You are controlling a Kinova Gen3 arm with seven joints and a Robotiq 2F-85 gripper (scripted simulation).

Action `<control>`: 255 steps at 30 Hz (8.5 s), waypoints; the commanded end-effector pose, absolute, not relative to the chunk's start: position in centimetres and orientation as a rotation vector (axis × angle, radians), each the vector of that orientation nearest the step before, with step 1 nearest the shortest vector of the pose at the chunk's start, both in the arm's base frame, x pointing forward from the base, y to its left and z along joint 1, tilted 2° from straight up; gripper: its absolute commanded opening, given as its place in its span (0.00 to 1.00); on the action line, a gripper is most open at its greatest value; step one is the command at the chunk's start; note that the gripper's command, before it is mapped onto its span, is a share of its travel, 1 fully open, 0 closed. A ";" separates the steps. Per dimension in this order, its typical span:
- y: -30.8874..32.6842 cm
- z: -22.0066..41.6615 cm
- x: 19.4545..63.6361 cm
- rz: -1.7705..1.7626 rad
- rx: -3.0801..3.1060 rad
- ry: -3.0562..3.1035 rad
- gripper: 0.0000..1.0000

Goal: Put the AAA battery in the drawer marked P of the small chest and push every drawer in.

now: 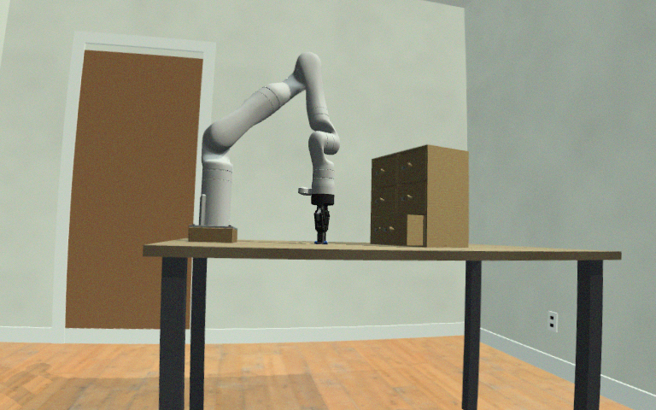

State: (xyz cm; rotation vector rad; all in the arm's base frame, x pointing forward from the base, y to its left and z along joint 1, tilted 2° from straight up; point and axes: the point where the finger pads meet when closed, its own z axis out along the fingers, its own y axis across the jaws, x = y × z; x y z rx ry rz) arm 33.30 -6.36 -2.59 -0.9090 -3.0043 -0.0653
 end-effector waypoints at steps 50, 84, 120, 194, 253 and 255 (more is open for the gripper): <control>-6.7 6.6 33.2 -0.066 -0.910 -3.005 0.05; -7.9 7.4 34.0 -0.066 -0.803 -3.037 0.05; -16.3 7.1 39.3 -0.064 -0.025 -3.152 0.05; -17.9 9.6 40.3 -0.094 0.140 -3.362 0.05; -18.1 8.8 39.1 -0.218 0.131 -4.304 0.05; -18.1 8.8 39.1 -0.220 0.130 -4.322 0.05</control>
